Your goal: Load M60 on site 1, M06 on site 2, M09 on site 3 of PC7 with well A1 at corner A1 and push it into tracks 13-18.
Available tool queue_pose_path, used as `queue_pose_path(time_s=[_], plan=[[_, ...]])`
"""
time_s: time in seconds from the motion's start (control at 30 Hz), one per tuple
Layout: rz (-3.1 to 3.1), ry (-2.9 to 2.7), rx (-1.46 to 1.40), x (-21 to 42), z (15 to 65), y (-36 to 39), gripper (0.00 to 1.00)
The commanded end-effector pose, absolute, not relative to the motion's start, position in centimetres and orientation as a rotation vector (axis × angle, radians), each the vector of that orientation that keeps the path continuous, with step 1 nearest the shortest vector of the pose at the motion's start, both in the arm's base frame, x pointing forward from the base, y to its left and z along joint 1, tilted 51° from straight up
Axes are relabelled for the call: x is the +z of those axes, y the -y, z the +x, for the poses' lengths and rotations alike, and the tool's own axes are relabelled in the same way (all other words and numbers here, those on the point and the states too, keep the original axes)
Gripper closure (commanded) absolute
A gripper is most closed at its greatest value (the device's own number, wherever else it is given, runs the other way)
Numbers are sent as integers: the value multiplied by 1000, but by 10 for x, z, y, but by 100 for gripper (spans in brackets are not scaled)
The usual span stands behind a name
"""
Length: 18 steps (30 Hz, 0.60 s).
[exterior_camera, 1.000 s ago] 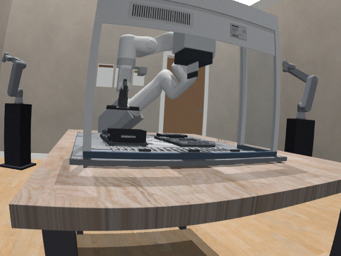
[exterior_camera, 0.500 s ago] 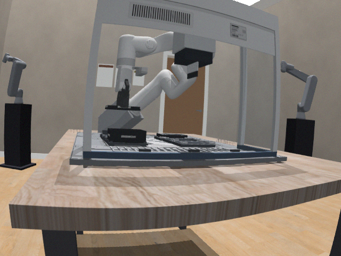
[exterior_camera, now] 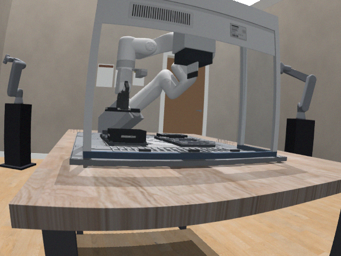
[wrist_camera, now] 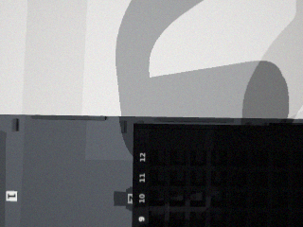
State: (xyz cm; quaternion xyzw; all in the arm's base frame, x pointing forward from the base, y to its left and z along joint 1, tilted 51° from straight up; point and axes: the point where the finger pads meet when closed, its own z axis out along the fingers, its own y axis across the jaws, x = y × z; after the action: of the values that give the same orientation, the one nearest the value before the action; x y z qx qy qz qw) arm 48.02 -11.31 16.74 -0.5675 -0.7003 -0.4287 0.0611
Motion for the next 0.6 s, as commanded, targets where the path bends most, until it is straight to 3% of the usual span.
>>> queue_pose_path(time_s=[0.0,0.57], plan=[[-1719,2121,-1299,163,484,108,100],[-1719,2121,-1299,147,495,91,100]])
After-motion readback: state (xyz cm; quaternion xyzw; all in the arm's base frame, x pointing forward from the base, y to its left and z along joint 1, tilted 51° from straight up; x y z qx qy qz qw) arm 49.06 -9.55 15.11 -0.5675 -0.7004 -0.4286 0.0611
